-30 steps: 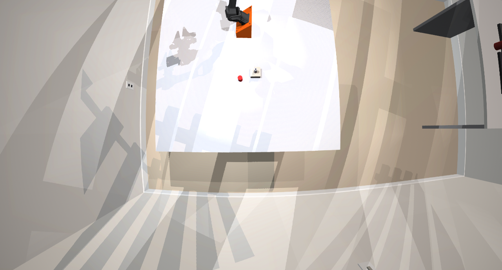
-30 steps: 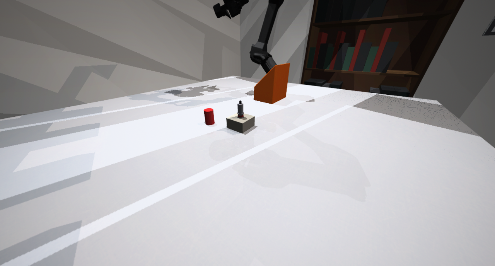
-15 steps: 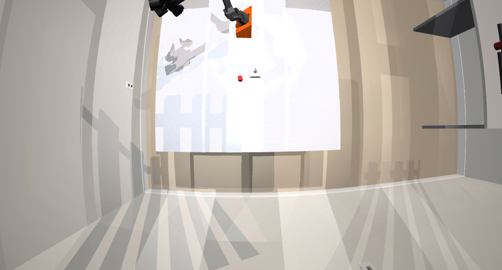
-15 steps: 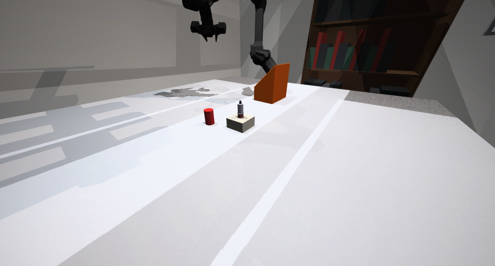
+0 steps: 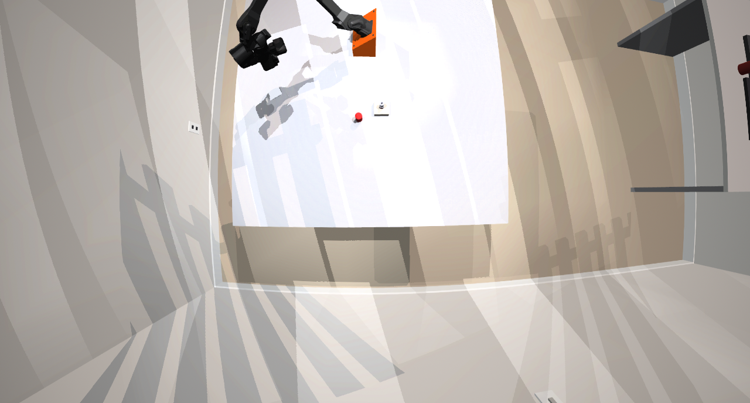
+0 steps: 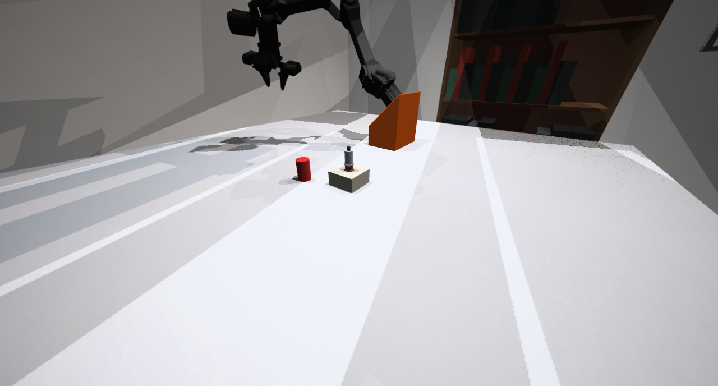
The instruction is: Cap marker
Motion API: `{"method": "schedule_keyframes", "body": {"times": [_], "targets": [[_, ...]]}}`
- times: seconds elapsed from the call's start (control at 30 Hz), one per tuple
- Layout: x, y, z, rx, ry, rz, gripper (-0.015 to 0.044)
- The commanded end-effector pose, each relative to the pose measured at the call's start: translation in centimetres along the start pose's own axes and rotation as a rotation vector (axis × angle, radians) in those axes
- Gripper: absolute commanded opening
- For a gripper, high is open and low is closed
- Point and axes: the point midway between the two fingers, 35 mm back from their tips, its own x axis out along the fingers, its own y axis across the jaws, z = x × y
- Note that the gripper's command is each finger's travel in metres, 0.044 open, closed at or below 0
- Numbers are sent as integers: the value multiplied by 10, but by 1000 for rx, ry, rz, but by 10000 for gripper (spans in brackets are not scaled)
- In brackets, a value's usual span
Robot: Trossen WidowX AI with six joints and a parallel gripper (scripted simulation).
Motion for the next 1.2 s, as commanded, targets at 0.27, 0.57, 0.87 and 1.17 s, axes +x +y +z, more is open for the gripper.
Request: {"method": "schedule_keyframes", "body": {"times": [0.27, 0.57, 0.87, 1.17], "targets": [[-18, 47, 173, 186, -204, 110, 255], [-59, 124, 267, 257, -268, 191, 255], [-96, 219, 334, 406, -256, 268, 255], [-107, 259, 347, 508, -233, 296, 255]]}}
